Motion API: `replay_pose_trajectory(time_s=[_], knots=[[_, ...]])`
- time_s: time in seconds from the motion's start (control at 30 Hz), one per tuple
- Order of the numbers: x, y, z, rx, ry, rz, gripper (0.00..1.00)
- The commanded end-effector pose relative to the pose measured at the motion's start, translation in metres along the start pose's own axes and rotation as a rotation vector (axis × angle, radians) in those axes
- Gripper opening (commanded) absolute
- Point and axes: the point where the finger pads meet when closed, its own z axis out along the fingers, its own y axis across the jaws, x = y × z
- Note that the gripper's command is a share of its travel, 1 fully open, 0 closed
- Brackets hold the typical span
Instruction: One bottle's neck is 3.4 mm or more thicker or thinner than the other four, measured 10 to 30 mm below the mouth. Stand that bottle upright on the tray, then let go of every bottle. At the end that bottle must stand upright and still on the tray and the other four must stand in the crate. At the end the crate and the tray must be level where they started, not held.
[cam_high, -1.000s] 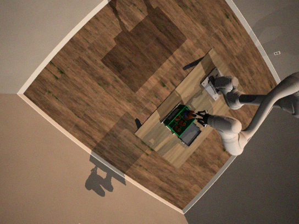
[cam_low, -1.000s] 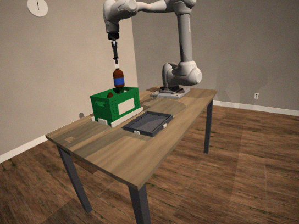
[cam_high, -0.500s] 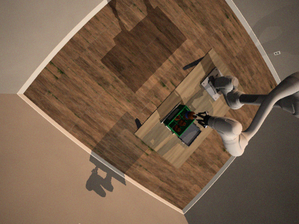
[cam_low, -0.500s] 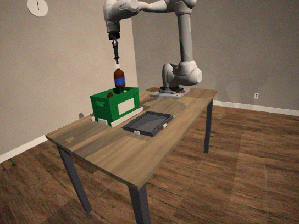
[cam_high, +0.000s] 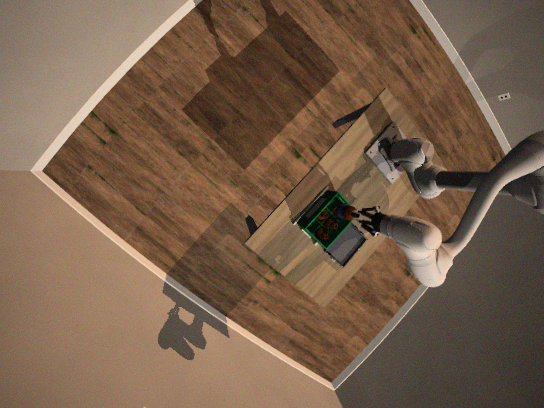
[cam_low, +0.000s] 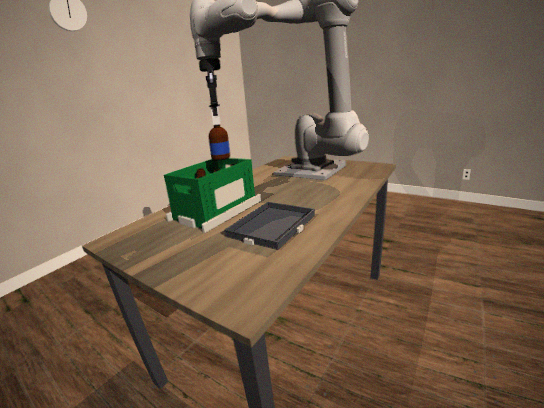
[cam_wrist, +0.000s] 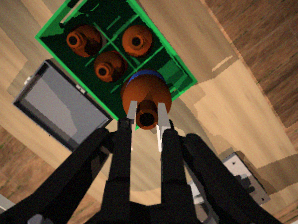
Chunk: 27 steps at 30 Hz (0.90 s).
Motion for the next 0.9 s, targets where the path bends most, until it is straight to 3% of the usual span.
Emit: replay_pose_trajectory(time_s=[0.0,0.87], knots=[[-0.002,-0.004,0.0,0.0,0.0,0.0,0.0],[-0.02,-0.039,0.0,0.0,0.0,0.0,0.0]])
